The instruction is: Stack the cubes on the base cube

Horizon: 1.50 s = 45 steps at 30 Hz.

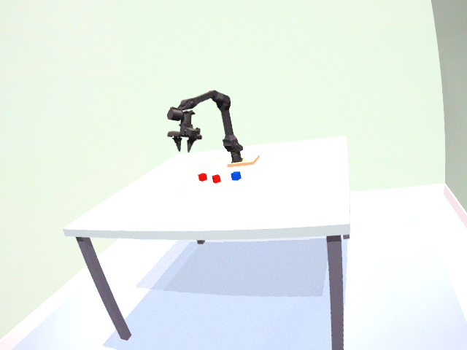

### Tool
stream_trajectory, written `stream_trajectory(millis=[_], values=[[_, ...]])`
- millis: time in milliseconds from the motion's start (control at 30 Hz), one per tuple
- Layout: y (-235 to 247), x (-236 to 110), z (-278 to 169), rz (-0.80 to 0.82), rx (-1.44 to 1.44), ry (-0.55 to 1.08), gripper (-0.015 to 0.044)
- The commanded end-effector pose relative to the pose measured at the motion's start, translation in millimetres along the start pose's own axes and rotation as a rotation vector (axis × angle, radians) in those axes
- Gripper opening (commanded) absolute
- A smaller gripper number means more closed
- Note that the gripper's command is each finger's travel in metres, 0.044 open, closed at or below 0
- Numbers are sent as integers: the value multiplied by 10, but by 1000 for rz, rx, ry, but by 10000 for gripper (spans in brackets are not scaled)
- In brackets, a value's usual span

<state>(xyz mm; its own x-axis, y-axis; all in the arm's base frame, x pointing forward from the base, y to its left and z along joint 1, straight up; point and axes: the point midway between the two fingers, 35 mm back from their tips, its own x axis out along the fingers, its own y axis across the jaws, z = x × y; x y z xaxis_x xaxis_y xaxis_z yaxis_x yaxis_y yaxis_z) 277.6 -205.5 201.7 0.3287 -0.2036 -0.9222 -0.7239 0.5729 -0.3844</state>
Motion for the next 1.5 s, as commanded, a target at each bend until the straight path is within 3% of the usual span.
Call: stream_trajectory(millis=[0,167,367,633,1467], values=[[404,174,37,191,63,28,265],[785,256,62,368,118,69,265],[798,305,60,368,118,69,265],[1005,824,35,368,118,69,265],[1144,1182,17,368,118,69,265]])
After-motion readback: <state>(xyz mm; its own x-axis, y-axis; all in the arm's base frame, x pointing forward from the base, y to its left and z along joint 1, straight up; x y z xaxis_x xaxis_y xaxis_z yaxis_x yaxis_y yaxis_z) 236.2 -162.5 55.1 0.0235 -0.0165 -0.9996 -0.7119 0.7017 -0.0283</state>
